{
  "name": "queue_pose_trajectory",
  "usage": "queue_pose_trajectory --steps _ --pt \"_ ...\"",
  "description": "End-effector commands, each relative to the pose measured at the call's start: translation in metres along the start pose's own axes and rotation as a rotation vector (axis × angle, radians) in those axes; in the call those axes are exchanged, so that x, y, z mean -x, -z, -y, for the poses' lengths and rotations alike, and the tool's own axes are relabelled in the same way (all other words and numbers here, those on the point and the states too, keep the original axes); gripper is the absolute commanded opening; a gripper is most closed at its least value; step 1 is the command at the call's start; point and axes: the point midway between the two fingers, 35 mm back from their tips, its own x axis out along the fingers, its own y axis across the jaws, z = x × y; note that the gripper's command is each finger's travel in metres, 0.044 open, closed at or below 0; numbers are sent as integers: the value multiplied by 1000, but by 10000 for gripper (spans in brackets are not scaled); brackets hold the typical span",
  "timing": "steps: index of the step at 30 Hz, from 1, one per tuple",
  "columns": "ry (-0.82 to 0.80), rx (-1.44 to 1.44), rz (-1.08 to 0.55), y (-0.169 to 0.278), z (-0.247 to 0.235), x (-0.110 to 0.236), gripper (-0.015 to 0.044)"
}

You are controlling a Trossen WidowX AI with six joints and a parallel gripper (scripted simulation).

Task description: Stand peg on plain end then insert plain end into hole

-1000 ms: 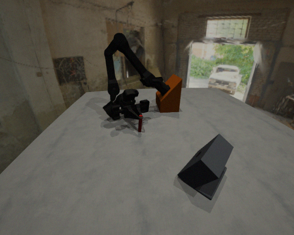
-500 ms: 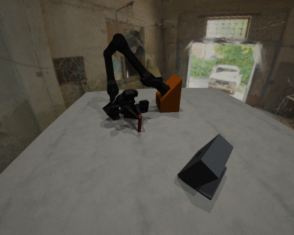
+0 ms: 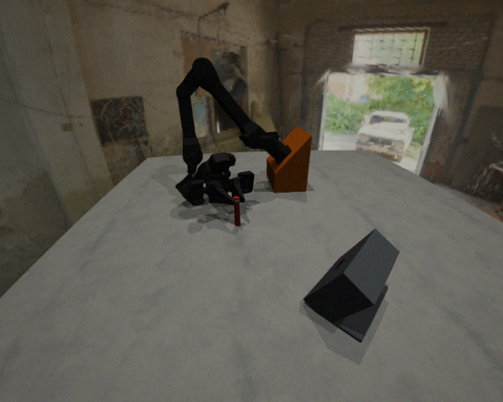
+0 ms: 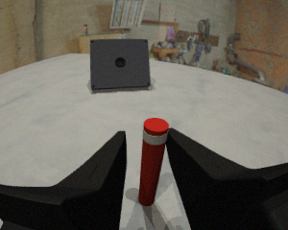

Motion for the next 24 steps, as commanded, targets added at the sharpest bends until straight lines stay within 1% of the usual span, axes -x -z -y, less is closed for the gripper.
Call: queue_pose_trajectory --steps 1,19,24 --pt "-1 -1 0 0 0 0 130" --pt "-1 -1 0 0 0 0 130" --pt "-1 -1 0 0 0 0 261"
